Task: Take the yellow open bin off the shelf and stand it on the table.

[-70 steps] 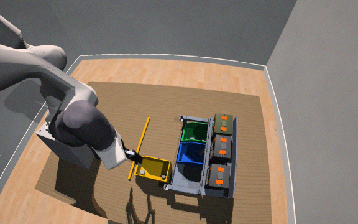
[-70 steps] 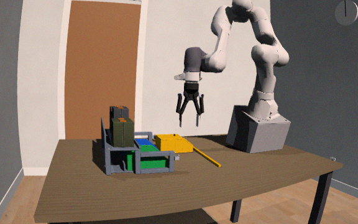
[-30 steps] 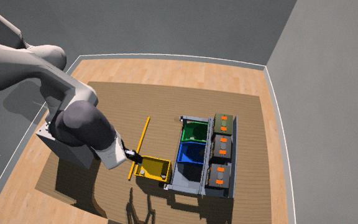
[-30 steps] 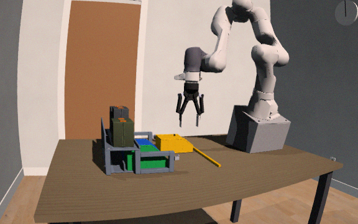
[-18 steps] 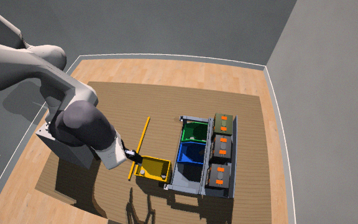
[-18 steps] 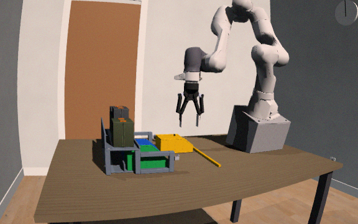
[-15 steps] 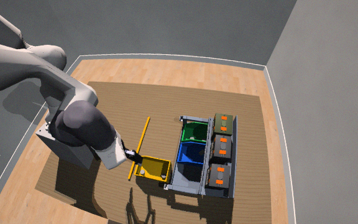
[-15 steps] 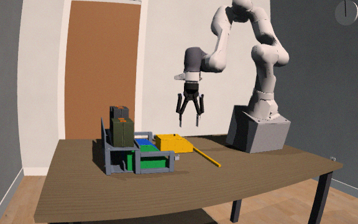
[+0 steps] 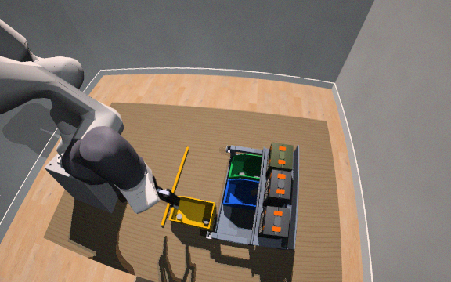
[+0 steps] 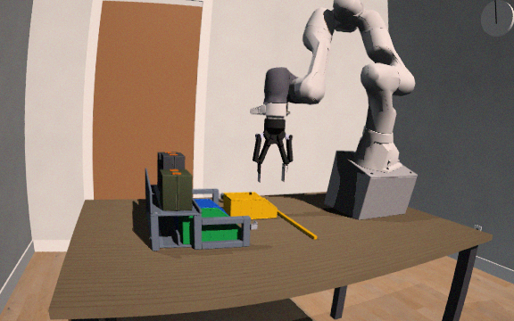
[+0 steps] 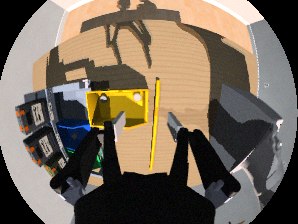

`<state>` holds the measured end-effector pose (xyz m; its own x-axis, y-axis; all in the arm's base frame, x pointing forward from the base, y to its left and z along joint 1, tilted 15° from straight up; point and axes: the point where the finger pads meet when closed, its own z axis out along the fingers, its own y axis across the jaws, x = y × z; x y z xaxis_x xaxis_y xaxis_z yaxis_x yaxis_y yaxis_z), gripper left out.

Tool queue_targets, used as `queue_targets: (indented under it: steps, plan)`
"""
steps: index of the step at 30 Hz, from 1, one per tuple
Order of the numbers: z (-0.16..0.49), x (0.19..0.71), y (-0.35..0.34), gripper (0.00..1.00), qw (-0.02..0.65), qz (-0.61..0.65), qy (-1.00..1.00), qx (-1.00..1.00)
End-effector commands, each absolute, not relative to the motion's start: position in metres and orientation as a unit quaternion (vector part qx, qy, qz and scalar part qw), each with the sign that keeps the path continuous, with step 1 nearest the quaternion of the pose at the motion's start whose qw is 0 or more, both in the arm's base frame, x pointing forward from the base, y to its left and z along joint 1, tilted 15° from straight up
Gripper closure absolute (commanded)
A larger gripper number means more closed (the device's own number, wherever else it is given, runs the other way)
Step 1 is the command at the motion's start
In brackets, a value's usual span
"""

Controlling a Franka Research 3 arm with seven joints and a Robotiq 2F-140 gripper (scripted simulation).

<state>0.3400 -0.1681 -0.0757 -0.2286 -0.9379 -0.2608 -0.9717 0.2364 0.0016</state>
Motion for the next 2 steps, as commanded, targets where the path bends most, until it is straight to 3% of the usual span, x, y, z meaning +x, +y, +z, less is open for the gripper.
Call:
queue_targets:
  steps: [1,2]
  plan:
    - [-0.0757,0.3413,-0.1686,0.43,0.104,0.081,0.781,-0.610]
    - [-0.0757,0.3413,-0.1686,0.43,0.104,0.081,0.781,-0.610]
